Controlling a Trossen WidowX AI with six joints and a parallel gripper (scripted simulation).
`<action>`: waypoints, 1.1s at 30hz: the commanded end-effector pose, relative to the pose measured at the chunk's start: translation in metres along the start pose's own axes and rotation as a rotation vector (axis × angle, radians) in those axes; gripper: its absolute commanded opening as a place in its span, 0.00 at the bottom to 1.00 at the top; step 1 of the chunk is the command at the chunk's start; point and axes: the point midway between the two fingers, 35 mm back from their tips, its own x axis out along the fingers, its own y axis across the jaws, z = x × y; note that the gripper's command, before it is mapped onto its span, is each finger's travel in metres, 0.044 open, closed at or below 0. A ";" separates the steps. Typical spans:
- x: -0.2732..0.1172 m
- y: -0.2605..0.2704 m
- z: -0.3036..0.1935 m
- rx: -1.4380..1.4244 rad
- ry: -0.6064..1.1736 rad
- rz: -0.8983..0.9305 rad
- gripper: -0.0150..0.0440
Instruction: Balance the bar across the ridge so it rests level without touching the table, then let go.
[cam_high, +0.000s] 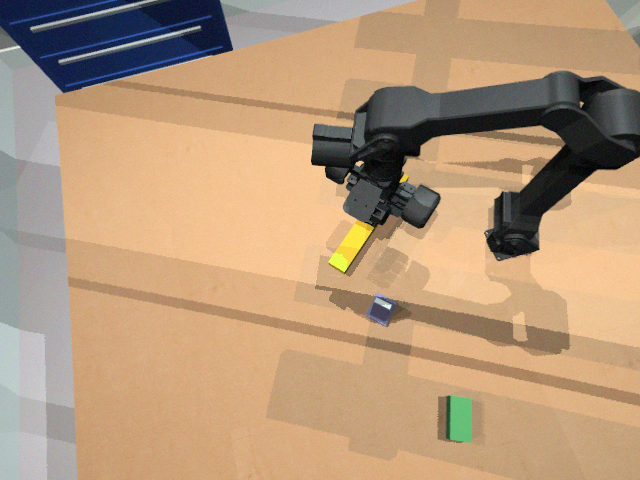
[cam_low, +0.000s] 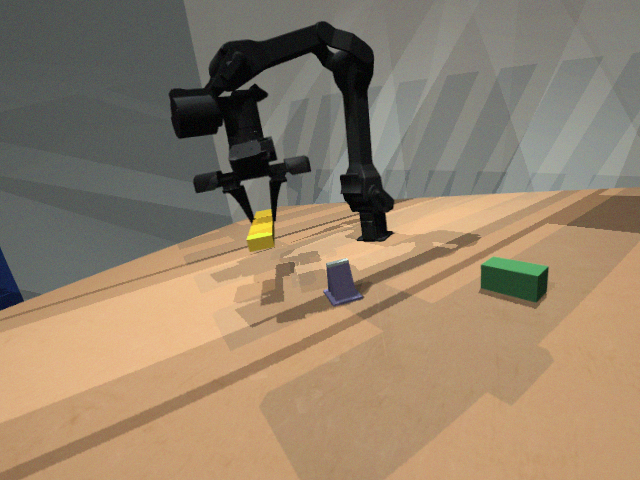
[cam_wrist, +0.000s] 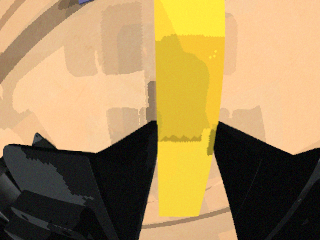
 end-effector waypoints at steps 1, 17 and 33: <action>-0.010 0.001 0.000 -0.005 -0.007 -0.005 0.25; -0.011 0.032 0.049 -0.049 -0.011 -0.003 0.25; -0.012 0.076 0.094 -0.098 -0.016 0.001 0.25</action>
